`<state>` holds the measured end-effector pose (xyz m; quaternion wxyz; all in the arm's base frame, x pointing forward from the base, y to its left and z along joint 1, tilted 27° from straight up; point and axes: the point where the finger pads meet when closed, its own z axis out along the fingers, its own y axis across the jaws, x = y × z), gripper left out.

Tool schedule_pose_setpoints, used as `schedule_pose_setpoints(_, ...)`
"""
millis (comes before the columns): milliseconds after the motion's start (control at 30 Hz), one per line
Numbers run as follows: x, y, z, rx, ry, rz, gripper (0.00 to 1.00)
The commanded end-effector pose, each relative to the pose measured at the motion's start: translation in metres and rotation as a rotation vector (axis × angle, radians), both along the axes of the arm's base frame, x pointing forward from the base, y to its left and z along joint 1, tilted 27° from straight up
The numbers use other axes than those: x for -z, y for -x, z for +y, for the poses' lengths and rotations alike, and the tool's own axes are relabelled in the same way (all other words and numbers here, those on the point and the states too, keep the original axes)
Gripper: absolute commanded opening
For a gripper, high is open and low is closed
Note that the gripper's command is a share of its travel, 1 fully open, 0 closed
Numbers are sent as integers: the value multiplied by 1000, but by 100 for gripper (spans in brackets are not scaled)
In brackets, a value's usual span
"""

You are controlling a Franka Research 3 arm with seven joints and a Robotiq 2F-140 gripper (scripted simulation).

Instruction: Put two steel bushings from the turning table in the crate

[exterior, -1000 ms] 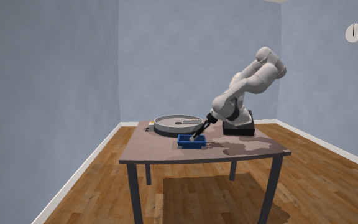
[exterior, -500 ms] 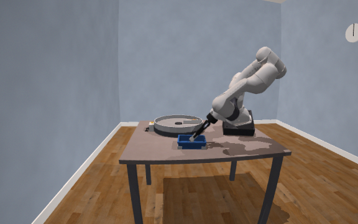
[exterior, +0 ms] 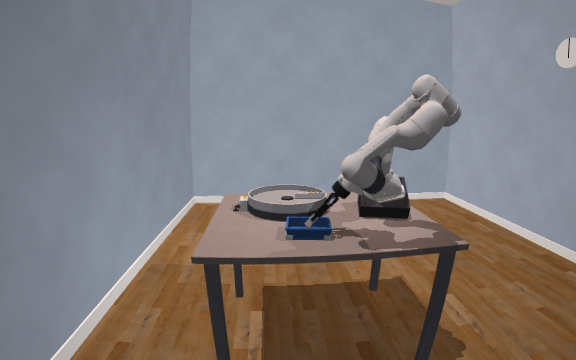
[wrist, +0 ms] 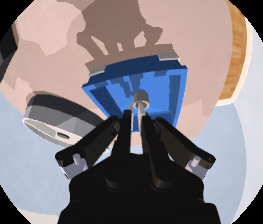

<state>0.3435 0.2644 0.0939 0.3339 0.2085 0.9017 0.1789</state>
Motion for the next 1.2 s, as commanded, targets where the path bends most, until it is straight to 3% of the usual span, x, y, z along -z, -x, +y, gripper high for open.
schedule_pose_setpoints(0, -4, 0, -3, 3, -2, 1, 7)
schedule_pose_setpoints(133, -10, 1, -5, 3, -2, 1, 7)
schedule_pose_setpoints(633, -67, 6, -34, 3, -2, 1, 7)
schedule_pose_setpoints(1167, -77, 6, -40, 3, -2, 1, 7)
